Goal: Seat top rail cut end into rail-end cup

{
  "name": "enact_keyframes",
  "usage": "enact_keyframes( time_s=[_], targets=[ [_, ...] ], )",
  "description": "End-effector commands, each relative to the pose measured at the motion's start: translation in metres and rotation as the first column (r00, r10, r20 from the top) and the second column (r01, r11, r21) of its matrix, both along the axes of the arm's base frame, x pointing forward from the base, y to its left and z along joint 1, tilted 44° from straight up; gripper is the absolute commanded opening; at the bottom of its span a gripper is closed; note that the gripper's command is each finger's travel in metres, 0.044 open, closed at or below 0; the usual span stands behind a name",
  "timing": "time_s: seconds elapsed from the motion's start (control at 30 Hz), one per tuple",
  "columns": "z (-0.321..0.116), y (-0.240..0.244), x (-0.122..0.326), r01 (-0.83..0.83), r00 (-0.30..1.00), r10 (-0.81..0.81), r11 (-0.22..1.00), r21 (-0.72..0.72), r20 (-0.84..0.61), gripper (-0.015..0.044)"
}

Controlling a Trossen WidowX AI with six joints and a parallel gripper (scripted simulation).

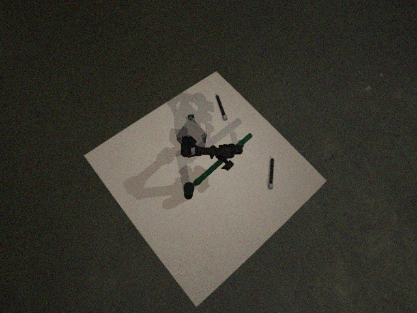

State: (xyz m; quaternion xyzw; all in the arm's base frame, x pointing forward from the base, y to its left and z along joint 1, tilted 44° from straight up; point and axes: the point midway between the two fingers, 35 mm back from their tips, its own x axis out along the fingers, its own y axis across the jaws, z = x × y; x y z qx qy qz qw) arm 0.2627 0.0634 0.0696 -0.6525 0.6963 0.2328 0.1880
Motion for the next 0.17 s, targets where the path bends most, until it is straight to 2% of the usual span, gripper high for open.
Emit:
enact_keyframes(
  time_s=[0.0, 0.13],
  targets=[
    [0.0002, 0.0003, -0.0008, 0.001, 1.000, -0.001, 1.000, 0.002, -0.007, 0.0440],
    [0.0002, 0.0003, -0.0008, 0.001, 1.000, -0.001, 1.000, 0.002, -0.007, 0.0440]
  ],
)
